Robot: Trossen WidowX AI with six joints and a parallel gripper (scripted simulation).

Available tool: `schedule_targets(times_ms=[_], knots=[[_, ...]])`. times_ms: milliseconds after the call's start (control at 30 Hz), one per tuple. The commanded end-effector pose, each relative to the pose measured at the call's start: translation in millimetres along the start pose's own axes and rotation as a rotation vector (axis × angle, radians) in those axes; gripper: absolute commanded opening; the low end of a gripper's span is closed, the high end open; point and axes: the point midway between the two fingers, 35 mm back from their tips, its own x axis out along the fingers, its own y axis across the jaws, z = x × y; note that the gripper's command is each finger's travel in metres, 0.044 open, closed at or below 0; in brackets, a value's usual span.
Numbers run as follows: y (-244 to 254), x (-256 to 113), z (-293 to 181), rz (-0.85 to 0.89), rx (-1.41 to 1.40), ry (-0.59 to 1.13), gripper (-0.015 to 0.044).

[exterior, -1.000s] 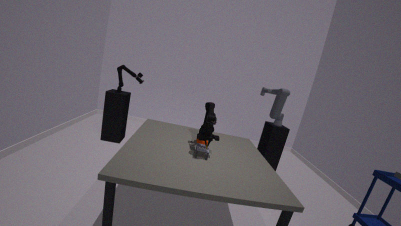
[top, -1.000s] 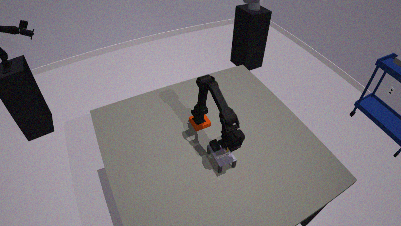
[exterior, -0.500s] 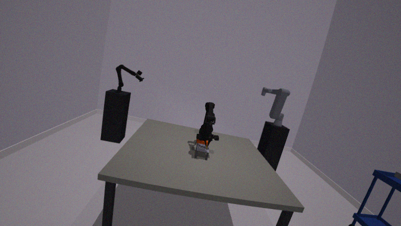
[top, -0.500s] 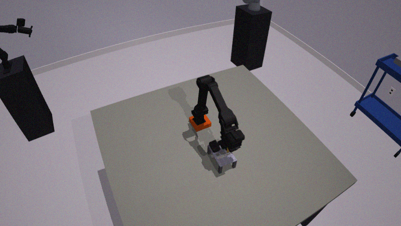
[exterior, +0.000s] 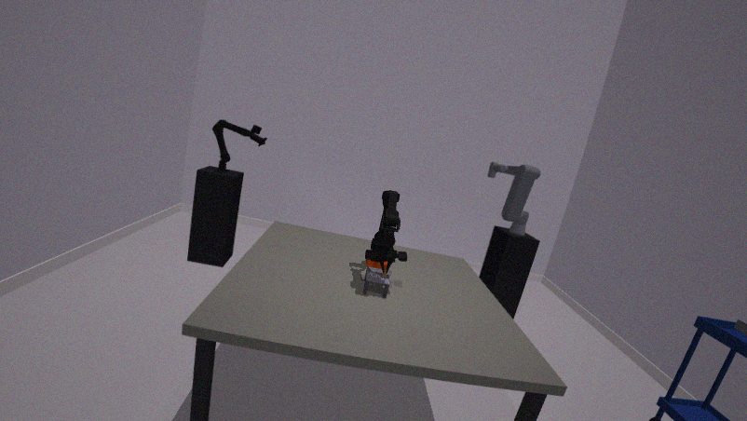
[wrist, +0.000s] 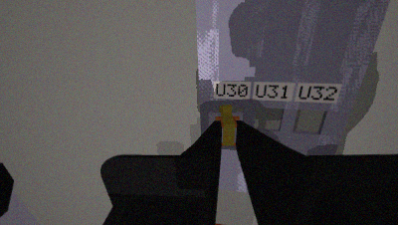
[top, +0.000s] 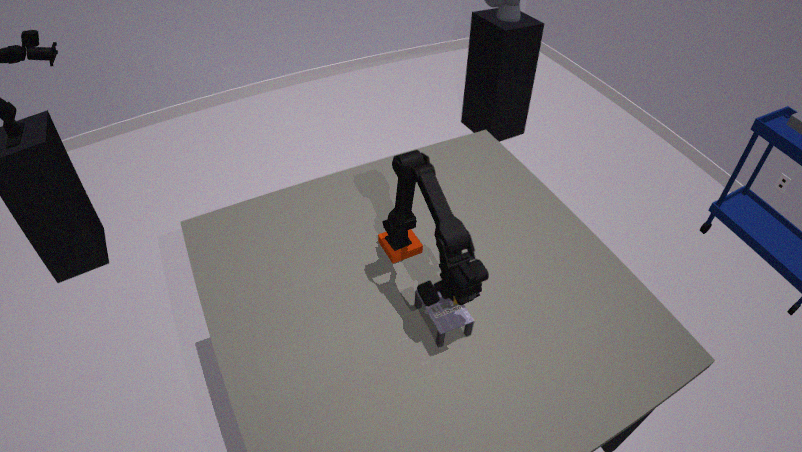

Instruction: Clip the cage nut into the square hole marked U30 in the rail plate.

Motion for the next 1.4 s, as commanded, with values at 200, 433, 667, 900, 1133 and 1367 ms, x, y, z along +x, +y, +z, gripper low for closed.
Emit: schedule_targets(times_ms=[200, 433, 667, 900, 1133, 1367], knots=[[-0.2, 0.8, 0.2, 0.018, -0.004, 0.0, 0.0023], [-0.8, 1.0, 0.2, 0.029, -0.004, 0.0, 0.0023], [-1.4, 1.2, 0.2, 0.041, -0.004, 0.0, 0.0023], [-2.4, 1.6, 0.2, 0.058, -0.004, 0.0, 0.0023], [-3.2, 1.8, 0.2, 0.072, -0.004, 0.0, 0.0023], [-3.7, 1.9, 0.3, 0.08, -0.004, 0.0, 0.0023]])
